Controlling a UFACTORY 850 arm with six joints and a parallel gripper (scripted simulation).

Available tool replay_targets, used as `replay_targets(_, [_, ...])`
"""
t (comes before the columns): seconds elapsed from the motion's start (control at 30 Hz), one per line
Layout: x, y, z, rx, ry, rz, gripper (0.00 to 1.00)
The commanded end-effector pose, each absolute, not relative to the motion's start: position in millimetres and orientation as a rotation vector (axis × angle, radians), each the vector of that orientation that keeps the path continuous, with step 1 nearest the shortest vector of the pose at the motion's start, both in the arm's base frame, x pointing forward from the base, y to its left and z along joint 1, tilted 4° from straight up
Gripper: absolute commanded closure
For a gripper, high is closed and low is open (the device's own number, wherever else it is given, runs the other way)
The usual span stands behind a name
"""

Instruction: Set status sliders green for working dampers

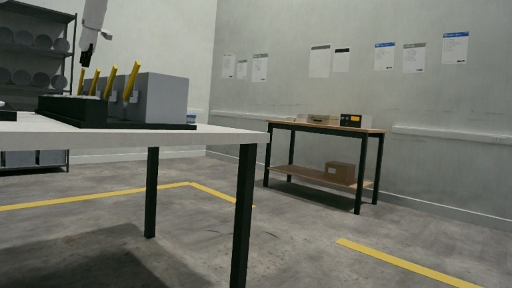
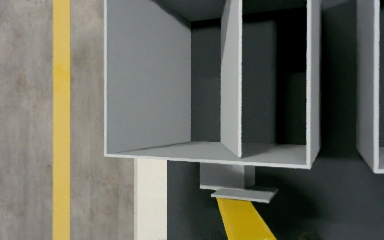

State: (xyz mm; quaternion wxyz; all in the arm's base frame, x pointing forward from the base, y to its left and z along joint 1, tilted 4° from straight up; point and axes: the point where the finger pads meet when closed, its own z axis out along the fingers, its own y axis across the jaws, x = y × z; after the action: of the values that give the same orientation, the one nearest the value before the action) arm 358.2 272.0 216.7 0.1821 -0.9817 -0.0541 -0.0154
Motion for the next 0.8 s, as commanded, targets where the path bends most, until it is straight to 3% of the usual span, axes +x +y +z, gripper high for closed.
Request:
replay_targets(0.0, [359,277,206,-2.769,-0.153,-0.046,0.61])
replay_targets(0.77, [359,292,164,-2.769,-0.153,-0.045,0.61])
